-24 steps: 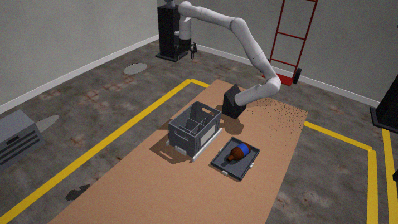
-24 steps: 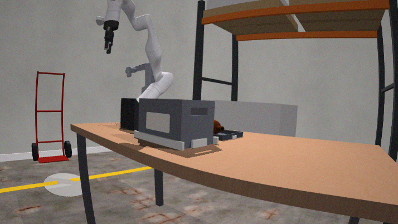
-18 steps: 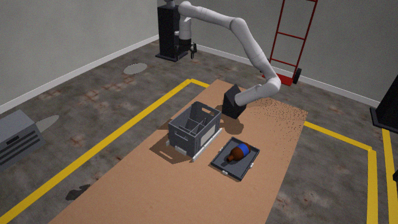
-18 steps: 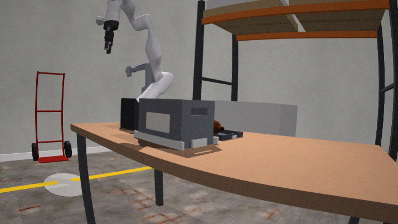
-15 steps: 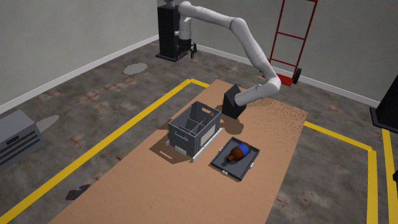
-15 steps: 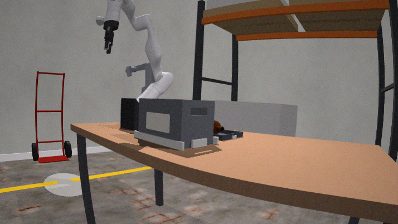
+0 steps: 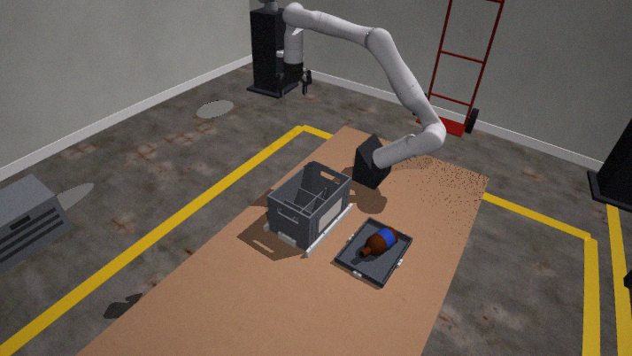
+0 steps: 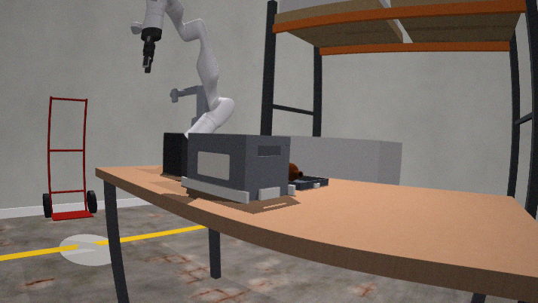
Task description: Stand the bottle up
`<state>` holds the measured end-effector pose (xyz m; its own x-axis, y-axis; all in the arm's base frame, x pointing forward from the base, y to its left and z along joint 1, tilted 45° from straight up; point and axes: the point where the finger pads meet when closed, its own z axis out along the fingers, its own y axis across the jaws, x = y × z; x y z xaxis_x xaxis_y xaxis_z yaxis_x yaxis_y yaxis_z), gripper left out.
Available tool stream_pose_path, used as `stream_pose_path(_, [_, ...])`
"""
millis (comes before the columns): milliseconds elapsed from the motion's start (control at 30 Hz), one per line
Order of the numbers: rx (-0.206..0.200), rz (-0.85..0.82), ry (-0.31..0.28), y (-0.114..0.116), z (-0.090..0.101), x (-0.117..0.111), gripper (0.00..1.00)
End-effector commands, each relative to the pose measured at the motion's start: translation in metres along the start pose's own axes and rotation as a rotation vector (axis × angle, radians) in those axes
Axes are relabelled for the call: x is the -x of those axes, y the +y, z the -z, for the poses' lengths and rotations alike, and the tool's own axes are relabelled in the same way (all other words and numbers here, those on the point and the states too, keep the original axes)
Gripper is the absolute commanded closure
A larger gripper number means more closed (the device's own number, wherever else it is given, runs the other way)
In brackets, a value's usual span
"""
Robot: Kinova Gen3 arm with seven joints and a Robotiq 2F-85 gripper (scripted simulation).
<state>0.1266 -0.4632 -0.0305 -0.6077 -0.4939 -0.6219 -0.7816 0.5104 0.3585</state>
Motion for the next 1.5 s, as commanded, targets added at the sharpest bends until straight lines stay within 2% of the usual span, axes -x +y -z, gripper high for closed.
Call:
stream_pose_path(0, [-0.003,0.043,0.004,-0.008,0.000,0.014,0.00])
stream_pose_path(133, [-0.015,0.176,0.009,-0.030,-0.008,0.054,0.00])
stream_pose_path(233, [-0.026,0.326,0.014,-0.051,-0.018,0.101,0.00])
stream_pose_path(300, [-0.026,0.326,0.014,-0.051,-0.018,0.101,0.00])
stream_pose_path(400, [-0.036,0.509,0.021,-0.069,-0.032,0.162,0.00])
stream_pose_path(433, [-0.036,0.514,0.021,-0.070,-0.032,0.163,0.00])
stream_pose_path(500, [-0.040,0.641,0.024,-0.077,-0.043,0.207,0.00])
stream_pose_path(533, [-0.041,0.654,0.025,-0.078,-0.044,0.212,0.00])
stream_pose_path(567, [-0.042,0.728,0.027,-0.080,-0.051,0.237,0.00])
stream_pose_path(633, [-0.043,0.803,0.028,-0.080,-0.059,0.264,0.00])
stream_pose_path(667, [-0.043,0.873,0.030,-0.080,-0.066,0.288,0.00])
stream_pose_path(700, [-0.043,0.879,0.030,-0.079,-0.067,0.290,0.00])
stream_pose_path(767, [-0.041,1.007,0.031,-0.074,-0.081,0.334,0.00])
stream_pose_path(800, [-0.041,1.031,0.032,-0.073,-0.084,0.342,0.00])
stream_pose_path(867, [-0.041,1.031,0.032,-0.073,-0.084,0.342,0.00])
stream_pose_path(933, [-0.036,1.180,0.032,-0.060,-0.102,0.391,0.00])
stream_pose_path(1000, [-0.033,1.251,0.031,-0.051,-0.111,0.414,0.00])
stream_pose_path(1067, [-0.026,1.369,0.030,-0.035,-0.127,0.450,0.00])
stream_pose_path(1100, [-0.025,1.386,0.029,-0.032,-0.129,0.454,0.00])
stream_pose_path(1200, [-0.012,1.557,0.024,-0.001,-0.153,0.502,0.00])
stream_pose_path(1233, [-0.012,1.560,0.024,0.000,-0.153,0.502,0.00])
stream_pose_path(1367, [0.005,1.725,0.016,0.036,-0.176,0.542,0.00])
stream_pose_path(1467, [0.008,1.753,0.014,0.043,-0.180,0.548,0.00])
